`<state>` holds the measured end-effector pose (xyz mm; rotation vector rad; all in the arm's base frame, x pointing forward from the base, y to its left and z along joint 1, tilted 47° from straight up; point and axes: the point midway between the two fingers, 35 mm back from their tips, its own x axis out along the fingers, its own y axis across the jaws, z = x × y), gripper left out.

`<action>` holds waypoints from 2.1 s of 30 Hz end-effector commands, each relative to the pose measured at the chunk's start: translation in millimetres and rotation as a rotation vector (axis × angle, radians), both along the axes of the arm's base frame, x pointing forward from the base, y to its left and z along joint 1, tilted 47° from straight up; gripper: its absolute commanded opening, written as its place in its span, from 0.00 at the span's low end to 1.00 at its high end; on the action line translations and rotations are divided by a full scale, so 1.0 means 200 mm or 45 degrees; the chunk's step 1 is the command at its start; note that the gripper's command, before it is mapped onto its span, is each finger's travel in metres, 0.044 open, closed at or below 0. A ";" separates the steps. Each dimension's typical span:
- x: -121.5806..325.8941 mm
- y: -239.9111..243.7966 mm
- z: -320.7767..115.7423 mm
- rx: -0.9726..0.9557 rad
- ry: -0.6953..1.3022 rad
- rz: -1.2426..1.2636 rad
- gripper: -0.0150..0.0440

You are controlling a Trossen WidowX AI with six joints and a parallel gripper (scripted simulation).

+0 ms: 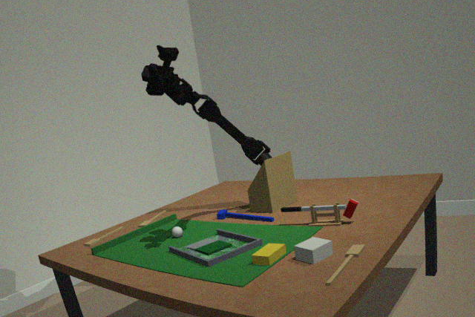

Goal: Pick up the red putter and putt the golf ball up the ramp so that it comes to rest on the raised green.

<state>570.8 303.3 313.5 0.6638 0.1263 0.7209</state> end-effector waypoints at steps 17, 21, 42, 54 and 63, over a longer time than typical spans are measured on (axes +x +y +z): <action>-0.18 -0.06 -1.30 -1.012 0.351 -0.033 1.00; -0.34 -0.14 -1.61 -1.317 0.432 0.054 1.00; -1.59 -0.95 -2.47 -2.728 0.684 1.424 1.00; -1.75 -1.05 -2.51 -2.814 0.691 1.675 1.00; -1.76 -1.13 -2.59 -2.816 0.693 1.675 1.00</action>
